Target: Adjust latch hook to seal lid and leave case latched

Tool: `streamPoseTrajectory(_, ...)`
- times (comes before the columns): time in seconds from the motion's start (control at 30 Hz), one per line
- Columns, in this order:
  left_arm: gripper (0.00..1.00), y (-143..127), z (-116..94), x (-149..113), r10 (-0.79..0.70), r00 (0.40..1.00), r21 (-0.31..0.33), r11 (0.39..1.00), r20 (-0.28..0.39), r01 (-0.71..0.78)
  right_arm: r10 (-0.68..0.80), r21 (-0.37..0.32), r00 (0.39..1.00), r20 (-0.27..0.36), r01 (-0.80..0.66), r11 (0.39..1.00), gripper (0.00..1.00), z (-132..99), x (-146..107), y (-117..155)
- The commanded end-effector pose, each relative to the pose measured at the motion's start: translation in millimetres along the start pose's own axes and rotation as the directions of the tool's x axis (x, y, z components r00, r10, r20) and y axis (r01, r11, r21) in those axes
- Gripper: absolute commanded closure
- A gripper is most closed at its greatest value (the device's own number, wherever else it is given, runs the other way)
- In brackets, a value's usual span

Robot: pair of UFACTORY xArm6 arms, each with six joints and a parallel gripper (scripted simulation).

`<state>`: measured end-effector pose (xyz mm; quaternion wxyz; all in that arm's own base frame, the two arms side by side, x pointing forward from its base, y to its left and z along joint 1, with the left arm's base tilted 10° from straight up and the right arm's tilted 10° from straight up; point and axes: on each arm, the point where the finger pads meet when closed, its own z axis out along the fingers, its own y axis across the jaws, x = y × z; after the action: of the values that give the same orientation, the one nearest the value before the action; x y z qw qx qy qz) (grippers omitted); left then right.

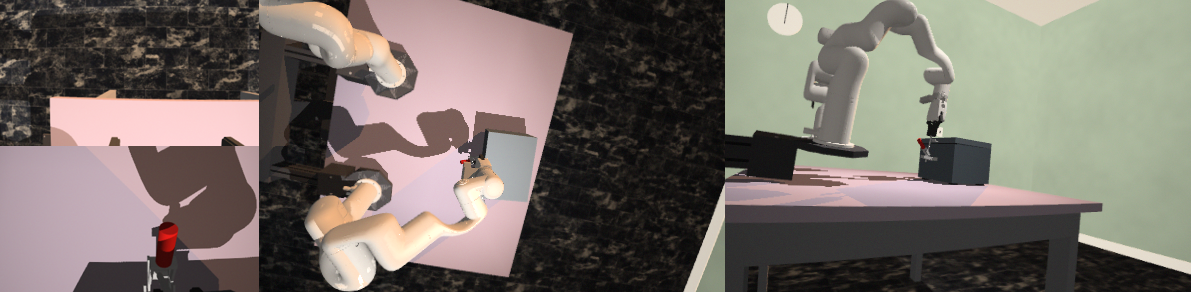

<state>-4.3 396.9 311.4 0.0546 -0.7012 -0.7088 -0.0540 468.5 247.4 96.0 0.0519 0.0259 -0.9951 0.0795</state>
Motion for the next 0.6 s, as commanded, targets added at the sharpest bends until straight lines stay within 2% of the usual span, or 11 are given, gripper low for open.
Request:
streamPoseTrajectory(0.0, 0.00, 0.0, -1.7, 1.0, 0.000, 1.000, 0.000, 1.000, -0.004, 0.000, 0.001, 0.005, 0.996, -0.088, 0.000, 1.000, 0.76, -1.6, -11.6, 0.3)
streamPoseTrajectory(0.13, 0.00, 0.0, -1.7, 1.0, 0.000, 1.000, 0.000, 1.000, -0.004, 0.000, 0.001, 0.005, 0.994, -0.111, 0.000, 1.000, 0.76, -1.4, -14.5, 0.3)
streamPoseTrajectory(0.5, 0.00, 0.0, -1.7, 1.0, 0.000, 1.000, 0.000, 1.000, -0.004, 0.000, 0.001, 0.005, 0.994, -0.111, 0.000, 1.000, 0.76, -1.4, -14.5, 0.3)
streamPoseTrajectory(0.53, 0.00, 0.0, -1.7, 1.0, 0.000, 1.000, 0.000, 1.000, -0.004, 0.000, 0.001, 0.005, 0.994, -0.111, 0.000, 1.000, 0.59, -1.4, -14.5, 0.3)
streamPoseTrajectory(0.57, 0.00, 0.0, -1.7, 1.0, 0.000, 1.000, 0.000, 1.000, -0.004, 0.000, 0.001, 0.005, 0.994, -0.111, 0.000, 1.000, 0.59, -1.4, -14.5, 0.3)
